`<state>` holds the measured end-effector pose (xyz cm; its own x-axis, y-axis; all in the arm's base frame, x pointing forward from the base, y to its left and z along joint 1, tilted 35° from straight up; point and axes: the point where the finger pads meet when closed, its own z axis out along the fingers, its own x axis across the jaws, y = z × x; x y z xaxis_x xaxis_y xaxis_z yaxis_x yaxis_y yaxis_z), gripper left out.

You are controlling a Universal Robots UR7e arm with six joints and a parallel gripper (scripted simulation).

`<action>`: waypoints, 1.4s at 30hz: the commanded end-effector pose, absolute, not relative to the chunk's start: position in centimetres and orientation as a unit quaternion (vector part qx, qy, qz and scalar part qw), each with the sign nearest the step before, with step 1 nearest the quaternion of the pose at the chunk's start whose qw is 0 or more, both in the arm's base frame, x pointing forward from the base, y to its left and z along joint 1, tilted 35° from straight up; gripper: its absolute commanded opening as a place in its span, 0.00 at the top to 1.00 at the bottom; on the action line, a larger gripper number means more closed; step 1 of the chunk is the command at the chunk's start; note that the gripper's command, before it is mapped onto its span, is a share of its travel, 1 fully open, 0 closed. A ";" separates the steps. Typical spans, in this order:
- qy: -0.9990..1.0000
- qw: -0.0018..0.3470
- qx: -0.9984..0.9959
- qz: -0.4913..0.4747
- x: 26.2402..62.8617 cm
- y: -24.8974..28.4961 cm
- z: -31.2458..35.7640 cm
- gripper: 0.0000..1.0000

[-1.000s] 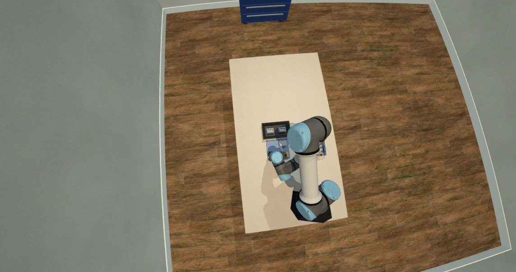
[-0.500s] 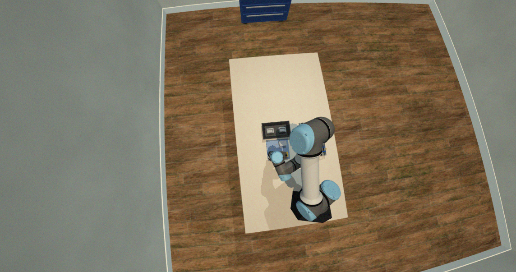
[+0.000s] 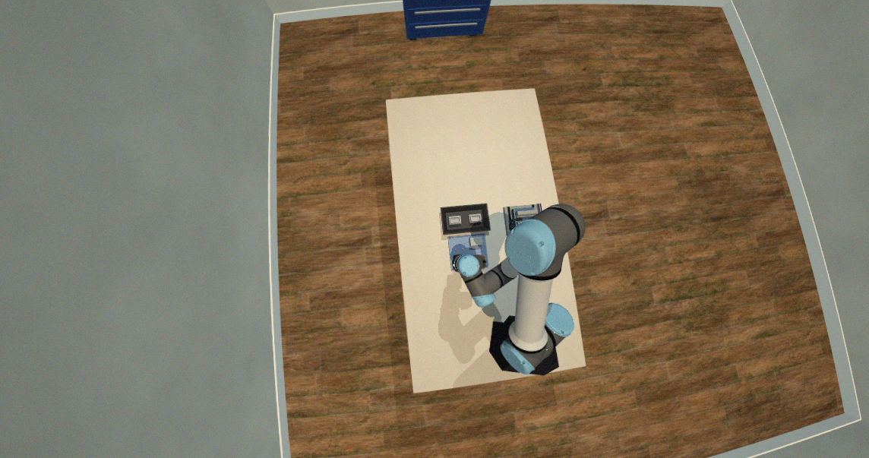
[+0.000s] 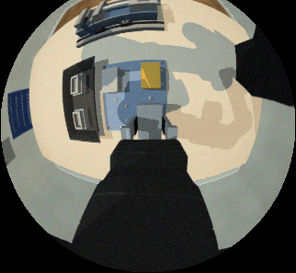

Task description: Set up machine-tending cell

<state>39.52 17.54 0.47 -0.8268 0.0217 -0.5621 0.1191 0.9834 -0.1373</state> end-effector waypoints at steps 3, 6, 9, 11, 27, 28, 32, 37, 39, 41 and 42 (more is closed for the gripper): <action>0.953 0.287 0.038 -0.086 37.9 17.9 2.4 1.00; 0.953 0.287 0.038 -0.086 37.4 18.1 3.3 1.00; 0.953 0.288 0.038 -0.086 36.9 18.3 4.1 1.00; 0.953 0.288 0.038 -0.085 36.7 18.5 4.5 1.00; 0.953 0.289 0.038 -0.085 36.0 18.8 5.7 1.00; 0.953 0.289 0.039 -0.085 36.1 18.7 5.7 1.00; 0.953 0.288 0.039 -0.085 36.1 18.6 5.7 1.00; 0.953 0.287 0.039 -0.085 36.1 18.3 5.7 1.00; 0.953 0.287 0.039 -0.086 36.1 18.0 5.8 1.00; 0.953 0.286 0.039 -0.086 36.2 17.7 5.9 1.00; 0.953 0.286 0.039 -0.086 36.3 17.4 6.0 1.00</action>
